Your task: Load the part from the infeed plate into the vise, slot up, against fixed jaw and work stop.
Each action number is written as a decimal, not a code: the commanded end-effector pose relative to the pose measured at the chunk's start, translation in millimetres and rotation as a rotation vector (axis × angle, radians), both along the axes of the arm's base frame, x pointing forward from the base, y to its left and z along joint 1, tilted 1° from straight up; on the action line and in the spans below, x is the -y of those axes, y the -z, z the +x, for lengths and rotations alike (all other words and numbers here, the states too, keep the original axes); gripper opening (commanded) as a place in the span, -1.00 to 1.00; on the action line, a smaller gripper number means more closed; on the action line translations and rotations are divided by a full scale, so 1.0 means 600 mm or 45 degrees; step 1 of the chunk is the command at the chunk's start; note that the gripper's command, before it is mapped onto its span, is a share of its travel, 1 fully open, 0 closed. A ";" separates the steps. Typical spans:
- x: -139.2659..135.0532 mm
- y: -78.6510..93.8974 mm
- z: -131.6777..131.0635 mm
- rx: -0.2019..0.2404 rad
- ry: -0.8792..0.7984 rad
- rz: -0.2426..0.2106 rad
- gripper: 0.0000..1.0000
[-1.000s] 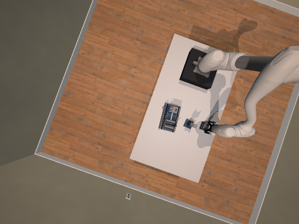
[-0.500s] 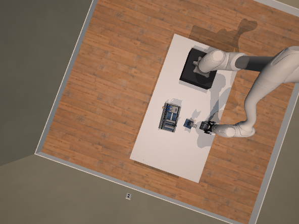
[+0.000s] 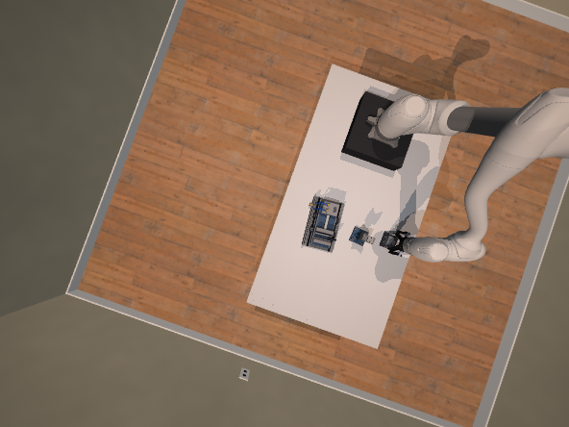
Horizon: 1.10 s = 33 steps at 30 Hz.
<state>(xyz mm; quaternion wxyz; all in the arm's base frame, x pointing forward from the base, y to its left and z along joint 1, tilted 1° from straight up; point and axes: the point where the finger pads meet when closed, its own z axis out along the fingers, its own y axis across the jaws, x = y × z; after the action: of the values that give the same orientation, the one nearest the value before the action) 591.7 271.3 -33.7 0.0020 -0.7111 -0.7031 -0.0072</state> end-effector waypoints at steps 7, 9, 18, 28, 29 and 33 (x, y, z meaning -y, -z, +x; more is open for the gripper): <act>0.000 0.000 0.000 0.000 0.000 0.000 0.02; 0.000 0.000 0.000 0.000 0.000 0.000 0.02; 0.000 0.000 0.000 0.000 0.000 0.000 -1.00; 0.000 0.000 0.000 0.000 0.000 0.000 -1.00; 0.000 0.000 0.000 0.000 0.000 0.000 -1.00; 0.000 0.000 0.000 0.000 0.000 0.000 -1.00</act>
<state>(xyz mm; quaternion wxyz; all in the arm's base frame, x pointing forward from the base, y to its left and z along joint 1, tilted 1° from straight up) 591.8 271.4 -33.6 0.0019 -0.7111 -0.7030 -0.0074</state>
